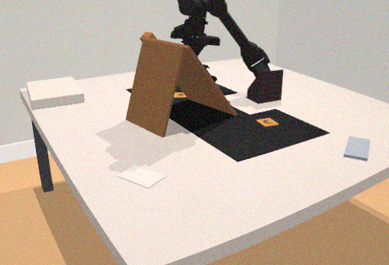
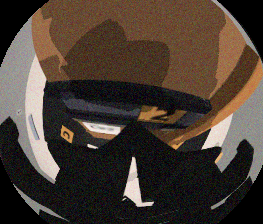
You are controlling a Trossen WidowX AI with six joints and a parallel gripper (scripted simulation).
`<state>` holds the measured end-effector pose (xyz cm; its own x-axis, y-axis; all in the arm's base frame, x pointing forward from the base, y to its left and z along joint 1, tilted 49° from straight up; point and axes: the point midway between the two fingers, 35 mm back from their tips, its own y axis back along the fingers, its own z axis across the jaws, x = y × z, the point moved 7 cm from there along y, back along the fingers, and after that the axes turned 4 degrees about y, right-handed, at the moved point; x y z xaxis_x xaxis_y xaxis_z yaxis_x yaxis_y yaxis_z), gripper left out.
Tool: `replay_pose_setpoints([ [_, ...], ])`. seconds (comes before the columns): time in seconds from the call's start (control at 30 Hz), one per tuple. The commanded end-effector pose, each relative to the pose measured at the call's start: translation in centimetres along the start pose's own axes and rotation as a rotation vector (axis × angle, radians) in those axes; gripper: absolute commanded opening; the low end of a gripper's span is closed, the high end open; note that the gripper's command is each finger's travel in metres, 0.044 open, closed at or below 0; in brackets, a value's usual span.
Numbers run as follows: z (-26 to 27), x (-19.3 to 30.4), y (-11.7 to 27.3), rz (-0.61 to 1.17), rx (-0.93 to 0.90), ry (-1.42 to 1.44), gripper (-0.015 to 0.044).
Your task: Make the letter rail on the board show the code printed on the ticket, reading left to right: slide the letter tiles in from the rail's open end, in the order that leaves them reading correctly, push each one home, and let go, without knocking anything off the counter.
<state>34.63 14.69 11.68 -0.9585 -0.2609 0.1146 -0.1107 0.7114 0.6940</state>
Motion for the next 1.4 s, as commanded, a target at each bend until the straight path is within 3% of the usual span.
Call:
replay_pose_setpoints([
  [0.0,0.1,-0.2,-0.3,0.001,0.005,0.006,0.0000],
  [1.37,-0.2,-1.1,-1.3,0.001,0.006,0.006,0.0000],
])
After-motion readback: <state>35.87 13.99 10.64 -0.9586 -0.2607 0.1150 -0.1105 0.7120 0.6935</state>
